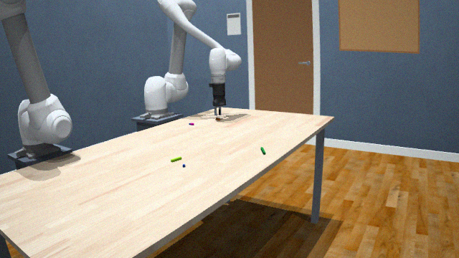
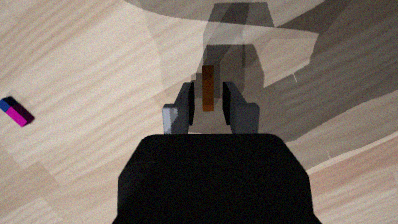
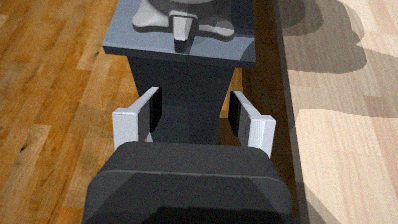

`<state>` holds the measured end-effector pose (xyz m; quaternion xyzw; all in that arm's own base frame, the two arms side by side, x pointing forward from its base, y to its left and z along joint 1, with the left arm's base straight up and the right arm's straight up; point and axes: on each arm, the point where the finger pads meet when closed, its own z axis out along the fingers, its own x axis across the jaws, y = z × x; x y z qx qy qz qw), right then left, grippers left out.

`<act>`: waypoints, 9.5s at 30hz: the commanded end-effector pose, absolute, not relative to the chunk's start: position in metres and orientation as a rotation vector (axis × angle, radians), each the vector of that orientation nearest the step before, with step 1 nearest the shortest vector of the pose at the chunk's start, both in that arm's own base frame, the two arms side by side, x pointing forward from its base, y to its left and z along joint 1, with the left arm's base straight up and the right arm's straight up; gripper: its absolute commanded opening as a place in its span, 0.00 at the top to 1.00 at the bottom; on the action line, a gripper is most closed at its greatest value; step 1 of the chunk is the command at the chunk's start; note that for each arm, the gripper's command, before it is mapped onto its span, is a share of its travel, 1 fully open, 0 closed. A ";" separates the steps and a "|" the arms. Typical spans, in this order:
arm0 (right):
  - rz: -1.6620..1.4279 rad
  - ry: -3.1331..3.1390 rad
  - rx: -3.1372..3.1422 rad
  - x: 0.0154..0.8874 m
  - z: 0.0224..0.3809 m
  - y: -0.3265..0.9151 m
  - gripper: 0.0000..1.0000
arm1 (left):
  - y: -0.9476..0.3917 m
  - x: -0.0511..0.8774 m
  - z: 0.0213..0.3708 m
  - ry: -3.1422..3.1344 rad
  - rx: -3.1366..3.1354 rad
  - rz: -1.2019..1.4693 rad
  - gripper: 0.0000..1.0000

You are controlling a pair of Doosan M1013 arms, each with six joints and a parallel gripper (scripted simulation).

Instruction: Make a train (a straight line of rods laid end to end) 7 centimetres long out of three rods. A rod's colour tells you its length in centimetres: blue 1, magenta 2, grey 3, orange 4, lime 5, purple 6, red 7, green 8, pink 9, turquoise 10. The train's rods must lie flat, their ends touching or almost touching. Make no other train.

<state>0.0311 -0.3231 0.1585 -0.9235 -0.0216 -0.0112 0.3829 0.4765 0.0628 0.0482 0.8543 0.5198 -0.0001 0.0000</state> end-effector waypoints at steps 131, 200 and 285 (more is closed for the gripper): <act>-0.029 -0.055 -2.356 0.031 0.159 -0.323 0.00 | 0.063 0.477 0.021 1.633 2.684 0.001 0.76; -0.029 -0.055 -2.356 0.031 0.159 -0.323 0.00 | -0.104 0.445 0.121 2.441 1.976 0.000 0.76; -0.029 -0.055 -2.356 0.031 0.159 -0.323 0.00 | -0.106 0.445 0.033 2.443 1.974 0.001 0.76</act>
